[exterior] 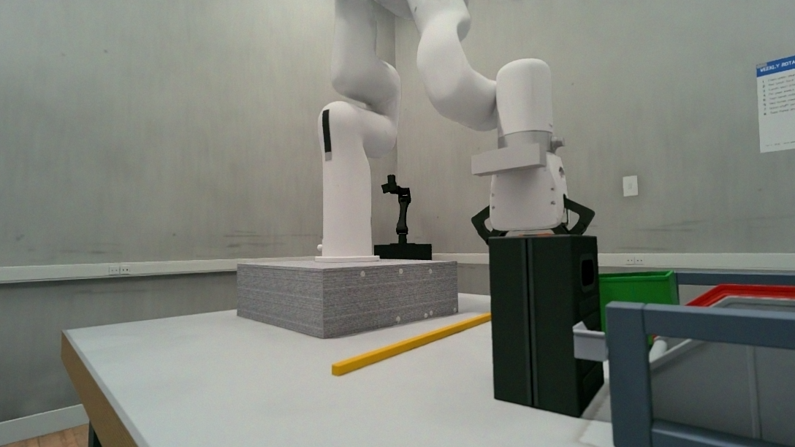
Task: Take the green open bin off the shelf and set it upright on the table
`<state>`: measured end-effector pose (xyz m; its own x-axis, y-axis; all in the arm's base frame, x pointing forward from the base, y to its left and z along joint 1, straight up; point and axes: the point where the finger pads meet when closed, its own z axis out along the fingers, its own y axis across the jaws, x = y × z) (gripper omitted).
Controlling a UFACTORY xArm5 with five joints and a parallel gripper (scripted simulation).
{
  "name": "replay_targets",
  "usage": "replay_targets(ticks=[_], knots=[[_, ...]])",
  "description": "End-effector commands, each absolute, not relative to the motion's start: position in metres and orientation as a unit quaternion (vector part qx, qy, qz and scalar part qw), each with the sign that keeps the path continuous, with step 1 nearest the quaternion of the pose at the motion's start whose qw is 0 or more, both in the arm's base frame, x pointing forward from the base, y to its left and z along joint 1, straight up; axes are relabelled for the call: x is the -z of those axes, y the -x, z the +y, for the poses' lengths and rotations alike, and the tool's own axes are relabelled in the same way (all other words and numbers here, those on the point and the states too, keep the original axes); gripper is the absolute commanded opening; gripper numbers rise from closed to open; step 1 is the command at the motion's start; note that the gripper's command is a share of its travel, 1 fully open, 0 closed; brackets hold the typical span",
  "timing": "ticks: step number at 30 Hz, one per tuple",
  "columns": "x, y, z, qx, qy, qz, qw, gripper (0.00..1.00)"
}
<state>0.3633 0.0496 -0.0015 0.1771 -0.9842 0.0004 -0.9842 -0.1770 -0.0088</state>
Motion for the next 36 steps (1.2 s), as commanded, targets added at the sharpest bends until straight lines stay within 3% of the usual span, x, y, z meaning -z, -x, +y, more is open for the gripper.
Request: replay_targets(ticks=[1, 23, 24, 36], knots=[[-0.0098, -0.3645, 0.0497, 0.004, 0.767, 0.641, 0.005, 1.00], [-0.0187, -0.3645, 0.0497, 0.004, 0.767, 0.641, 0.005, 1.00], [-0.0186, -0.3645, 0.0497, 0.004, 0.767, 0.641, 0.004, 0.34], [-0.0186, -0.3645, 0.0497, 0.004, 0.767, 0.641, 0.004, 0.34]])
